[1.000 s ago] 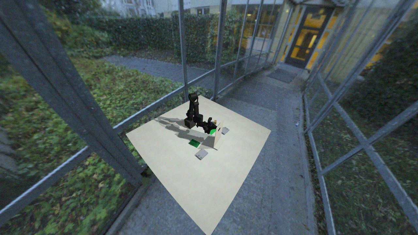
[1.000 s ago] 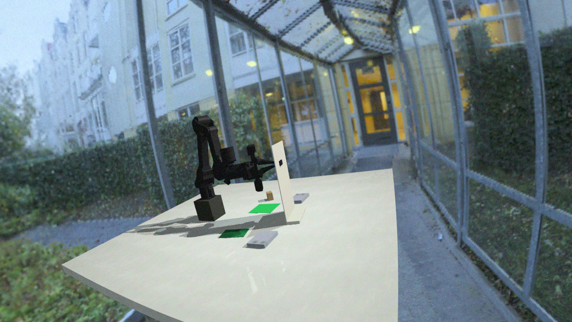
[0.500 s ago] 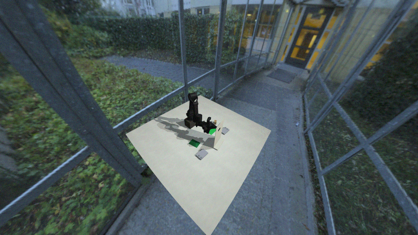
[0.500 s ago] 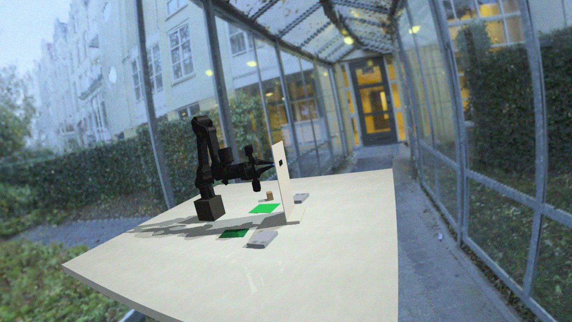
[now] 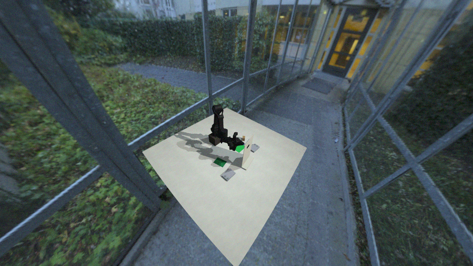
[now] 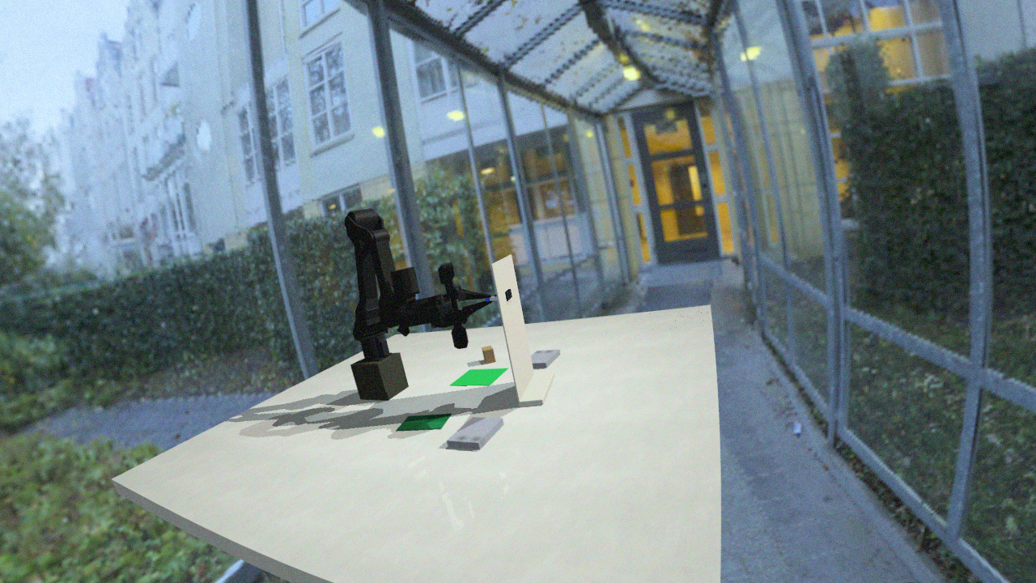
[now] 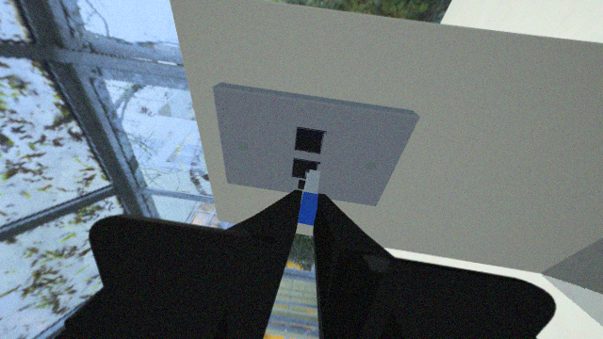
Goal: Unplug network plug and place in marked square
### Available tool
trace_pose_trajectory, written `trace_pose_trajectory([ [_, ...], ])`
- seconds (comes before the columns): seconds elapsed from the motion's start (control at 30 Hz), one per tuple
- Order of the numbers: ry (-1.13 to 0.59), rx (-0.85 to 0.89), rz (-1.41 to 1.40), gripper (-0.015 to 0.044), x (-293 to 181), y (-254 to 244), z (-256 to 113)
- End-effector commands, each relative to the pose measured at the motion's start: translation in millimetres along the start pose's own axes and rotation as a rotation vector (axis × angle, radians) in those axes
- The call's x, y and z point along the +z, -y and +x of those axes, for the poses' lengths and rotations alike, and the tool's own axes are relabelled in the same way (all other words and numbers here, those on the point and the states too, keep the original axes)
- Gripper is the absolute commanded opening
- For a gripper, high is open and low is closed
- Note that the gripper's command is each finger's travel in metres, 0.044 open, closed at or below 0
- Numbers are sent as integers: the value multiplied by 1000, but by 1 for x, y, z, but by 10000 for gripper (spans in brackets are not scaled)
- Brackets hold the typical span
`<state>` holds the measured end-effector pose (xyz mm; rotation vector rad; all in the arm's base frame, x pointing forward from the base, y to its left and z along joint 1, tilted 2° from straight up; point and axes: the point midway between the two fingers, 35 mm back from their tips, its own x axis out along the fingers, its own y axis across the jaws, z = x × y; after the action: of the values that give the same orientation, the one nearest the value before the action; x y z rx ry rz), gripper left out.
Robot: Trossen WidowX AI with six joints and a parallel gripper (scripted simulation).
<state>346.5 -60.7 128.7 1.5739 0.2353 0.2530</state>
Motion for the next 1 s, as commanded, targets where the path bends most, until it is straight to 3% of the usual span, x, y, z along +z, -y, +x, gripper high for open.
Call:
trace_pose_trajectory([
  [0.0, -2, 3, 1, 0, -1, -1, -3],
  [0.97, -2, 0, 1, 0, -5, 0, -24],
])
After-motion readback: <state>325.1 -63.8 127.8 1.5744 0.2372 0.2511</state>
